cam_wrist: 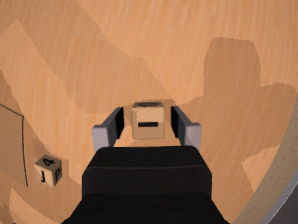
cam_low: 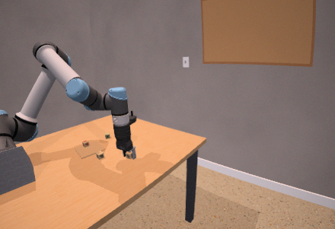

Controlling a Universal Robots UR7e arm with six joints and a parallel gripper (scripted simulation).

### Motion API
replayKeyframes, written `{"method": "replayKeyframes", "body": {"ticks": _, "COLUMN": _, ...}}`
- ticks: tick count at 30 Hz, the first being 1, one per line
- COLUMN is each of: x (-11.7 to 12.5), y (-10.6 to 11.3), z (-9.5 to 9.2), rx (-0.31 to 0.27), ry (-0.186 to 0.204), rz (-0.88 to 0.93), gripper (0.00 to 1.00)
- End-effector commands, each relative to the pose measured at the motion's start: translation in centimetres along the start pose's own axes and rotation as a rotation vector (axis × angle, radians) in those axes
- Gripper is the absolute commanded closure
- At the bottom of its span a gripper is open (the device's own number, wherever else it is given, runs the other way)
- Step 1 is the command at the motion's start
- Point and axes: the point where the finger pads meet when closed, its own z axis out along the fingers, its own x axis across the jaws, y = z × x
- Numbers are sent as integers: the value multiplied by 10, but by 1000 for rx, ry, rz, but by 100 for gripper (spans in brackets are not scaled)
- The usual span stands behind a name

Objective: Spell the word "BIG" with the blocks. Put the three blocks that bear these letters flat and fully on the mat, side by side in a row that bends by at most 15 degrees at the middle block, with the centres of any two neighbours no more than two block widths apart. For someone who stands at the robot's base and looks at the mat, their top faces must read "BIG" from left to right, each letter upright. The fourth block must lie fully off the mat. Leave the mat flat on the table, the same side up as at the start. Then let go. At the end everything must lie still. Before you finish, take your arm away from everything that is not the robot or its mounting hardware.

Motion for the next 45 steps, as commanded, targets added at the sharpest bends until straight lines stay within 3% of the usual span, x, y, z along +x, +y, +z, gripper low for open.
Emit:
{"method": "replayKeyframes", "body": {"ticks": 1, "x": 1, "y": -1, "z": 1, "rx": 3, "ry": 3, "rz": 0, "gripper": 0}}
{"method": "replayKeyframes", "body": {"ticks": 35, "x": 1, "y": -1, "z": 0, "rx": 3, "ry": 4, "rz": -1, "gripper": 0}}
{"method": "replayKeyframes", "body": {"ticks": 36, "x": 1, "y": -1, "z": 0, "rx": 3, "ry": 4, "rz": -1, "gripper": 13}}
{"method": "replayKeyframes", "body": {"ticks": 45, "x": 1, "y": -1, "z": 0, "rx": 3, "ry": 4, "rz": -1, "gripper": 13}}
